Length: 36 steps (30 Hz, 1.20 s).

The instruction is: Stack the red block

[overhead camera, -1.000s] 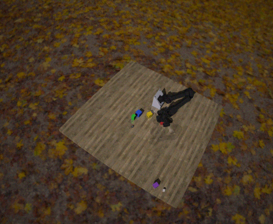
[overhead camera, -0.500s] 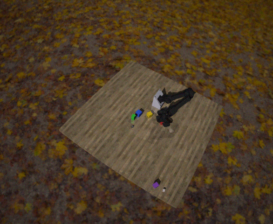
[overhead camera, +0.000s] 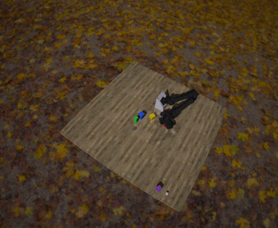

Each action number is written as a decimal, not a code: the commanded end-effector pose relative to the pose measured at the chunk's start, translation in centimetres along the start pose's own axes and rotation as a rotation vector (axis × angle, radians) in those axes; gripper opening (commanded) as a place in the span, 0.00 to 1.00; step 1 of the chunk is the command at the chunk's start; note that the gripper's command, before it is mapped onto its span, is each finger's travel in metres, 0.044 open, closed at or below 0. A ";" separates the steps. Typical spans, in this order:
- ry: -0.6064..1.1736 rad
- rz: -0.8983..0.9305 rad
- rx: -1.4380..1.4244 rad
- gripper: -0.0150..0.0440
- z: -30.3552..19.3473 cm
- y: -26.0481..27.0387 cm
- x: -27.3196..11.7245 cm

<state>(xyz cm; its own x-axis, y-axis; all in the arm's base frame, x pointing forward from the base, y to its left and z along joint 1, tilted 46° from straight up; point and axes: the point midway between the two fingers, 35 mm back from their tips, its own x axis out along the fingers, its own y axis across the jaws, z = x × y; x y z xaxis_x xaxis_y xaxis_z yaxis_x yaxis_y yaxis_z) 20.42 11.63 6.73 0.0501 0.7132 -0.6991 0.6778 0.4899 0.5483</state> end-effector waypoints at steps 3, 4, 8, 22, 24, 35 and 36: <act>-0.004 0.000 -0.006 0.25 0.1 0.1 -1.6; -0.004 -0.001 -0.006 0.25 0.1 0.1 -2.1; -0.004 -0.001 -0.006 0.25 0.1 0.1 -3.6; -0.005 -0.003 -0.005 0.25 0.1 0.1 -8.9; -0.005 -0.003 -0.005 0.25 0.1 0.1 -9.6; -0.005 -0.002 -0.004 0.25 0.1 0.1 -11.6; -0.004 -0.003 -0.004 0.25 0.1 0.1 -11.6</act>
<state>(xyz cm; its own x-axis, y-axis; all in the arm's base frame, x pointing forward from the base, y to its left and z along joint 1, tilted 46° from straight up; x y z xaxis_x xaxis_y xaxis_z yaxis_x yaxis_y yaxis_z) 20.00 3.58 14.63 0.0532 0.7114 -0.7008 0.6796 0.4884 0.5474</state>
